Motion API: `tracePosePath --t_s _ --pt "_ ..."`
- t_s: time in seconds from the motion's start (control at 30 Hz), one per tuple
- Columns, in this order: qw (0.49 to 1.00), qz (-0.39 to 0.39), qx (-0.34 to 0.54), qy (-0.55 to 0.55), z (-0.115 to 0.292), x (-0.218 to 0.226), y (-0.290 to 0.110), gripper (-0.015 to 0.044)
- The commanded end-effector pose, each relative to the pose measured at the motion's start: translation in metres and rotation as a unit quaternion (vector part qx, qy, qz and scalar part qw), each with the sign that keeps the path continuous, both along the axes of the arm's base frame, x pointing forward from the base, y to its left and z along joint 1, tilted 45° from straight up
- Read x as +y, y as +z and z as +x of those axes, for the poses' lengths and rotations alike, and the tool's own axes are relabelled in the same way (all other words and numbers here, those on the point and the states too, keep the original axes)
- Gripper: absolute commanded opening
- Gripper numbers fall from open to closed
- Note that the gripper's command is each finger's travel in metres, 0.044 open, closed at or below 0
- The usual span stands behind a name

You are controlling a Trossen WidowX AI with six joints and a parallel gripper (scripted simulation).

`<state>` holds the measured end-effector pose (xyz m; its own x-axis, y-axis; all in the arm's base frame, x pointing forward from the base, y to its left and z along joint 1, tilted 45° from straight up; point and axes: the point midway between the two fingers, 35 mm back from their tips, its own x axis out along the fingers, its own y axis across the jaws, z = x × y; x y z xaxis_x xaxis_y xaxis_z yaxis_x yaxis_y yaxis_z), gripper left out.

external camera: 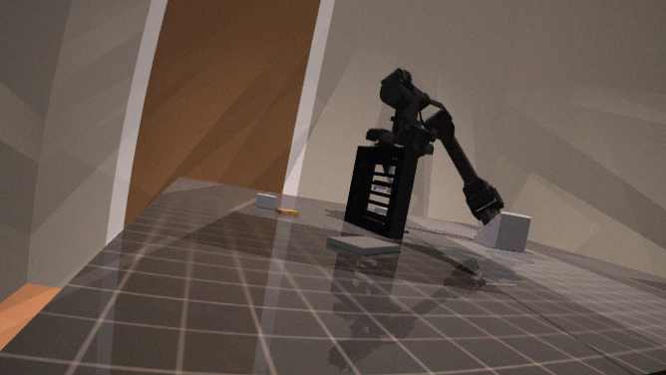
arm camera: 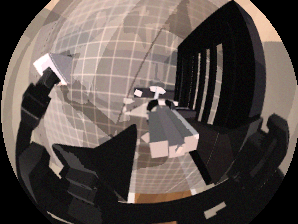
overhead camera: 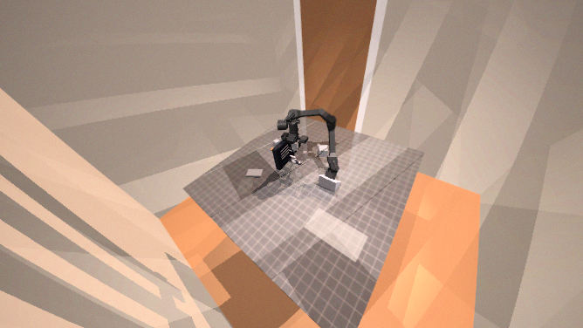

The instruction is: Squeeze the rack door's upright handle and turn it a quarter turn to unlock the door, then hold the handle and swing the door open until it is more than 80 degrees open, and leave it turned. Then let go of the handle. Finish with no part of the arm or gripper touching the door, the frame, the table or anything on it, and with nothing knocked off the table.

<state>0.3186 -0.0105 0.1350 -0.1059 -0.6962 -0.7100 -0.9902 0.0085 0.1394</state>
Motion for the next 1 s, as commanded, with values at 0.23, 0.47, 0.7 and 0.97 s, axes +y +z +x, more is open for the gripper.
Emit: tracePosePath --t_s 0.23,0.47,0.7,0.97 --pt "1.0 0.002 0.006 0.011 0.0029 0.0015 -0.0031 0.0232" --pt "1.0 0.002 0.006 0.011 0.0029 0.0015 -0.0031 0.0185" --pt "1.0 0.002 0.006 0.011 0.0029 0.0015 -0.0031 0.0139" --pt "1.0 0.002 0.006 0.011 0.0029 0.0015 -0.0031 0.0085"
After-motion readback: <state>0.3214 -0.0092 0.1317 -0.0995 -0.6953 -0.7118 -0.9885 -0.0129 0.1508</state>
